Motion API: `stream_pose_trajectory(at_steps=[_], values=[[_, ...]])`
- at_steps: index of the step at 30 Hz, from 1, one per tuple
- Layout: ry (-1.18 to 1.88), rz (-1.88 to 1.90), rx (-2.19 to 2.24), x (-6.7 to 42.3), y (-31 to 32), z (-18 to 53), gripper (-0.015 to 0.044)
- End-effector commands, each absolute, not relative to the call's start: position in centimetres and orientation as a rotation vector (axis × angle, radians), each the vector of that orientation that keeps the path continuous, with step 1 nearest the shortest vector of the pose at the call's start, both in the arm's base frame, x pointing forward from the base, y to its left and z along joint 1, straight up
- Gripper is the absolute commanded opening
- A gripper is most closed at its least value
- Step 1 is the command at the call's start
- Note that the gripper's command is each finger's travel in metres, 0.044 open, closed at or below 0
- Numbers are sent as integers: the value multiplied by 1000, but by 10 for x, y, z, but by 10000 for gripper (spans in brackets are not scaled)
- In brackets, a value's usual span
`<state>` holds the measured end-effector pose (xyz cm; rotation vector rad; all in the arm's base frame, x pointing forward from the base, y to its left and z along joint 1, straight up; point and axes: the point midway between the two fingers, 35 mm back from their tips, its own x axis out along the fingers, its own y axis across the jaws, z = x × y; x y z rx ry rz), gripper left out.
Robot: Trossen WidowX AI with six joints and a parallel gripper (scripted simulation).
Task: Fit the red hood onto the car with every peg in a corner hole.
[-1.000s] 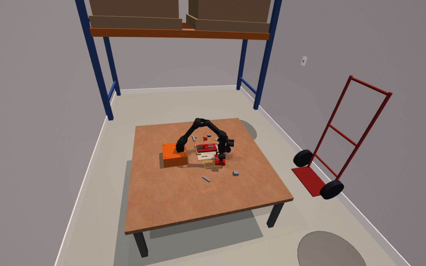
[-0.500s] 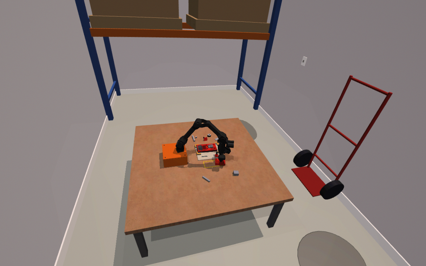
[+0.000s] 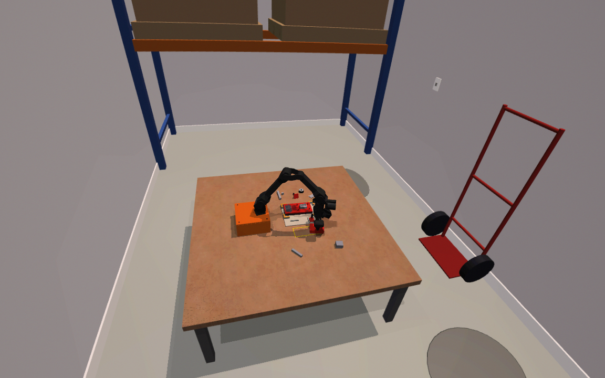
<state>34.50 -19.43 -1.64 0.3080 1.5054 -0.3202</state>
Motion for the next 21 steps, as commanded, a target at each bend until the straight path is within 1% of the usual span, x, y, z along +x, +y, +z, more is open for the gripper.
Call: stream_pose_trajectory(at_steps=[1,21], values=[[1511,-321,304,344,-194,-21,440],[1511,-321,304,345,-193,-33,440]])
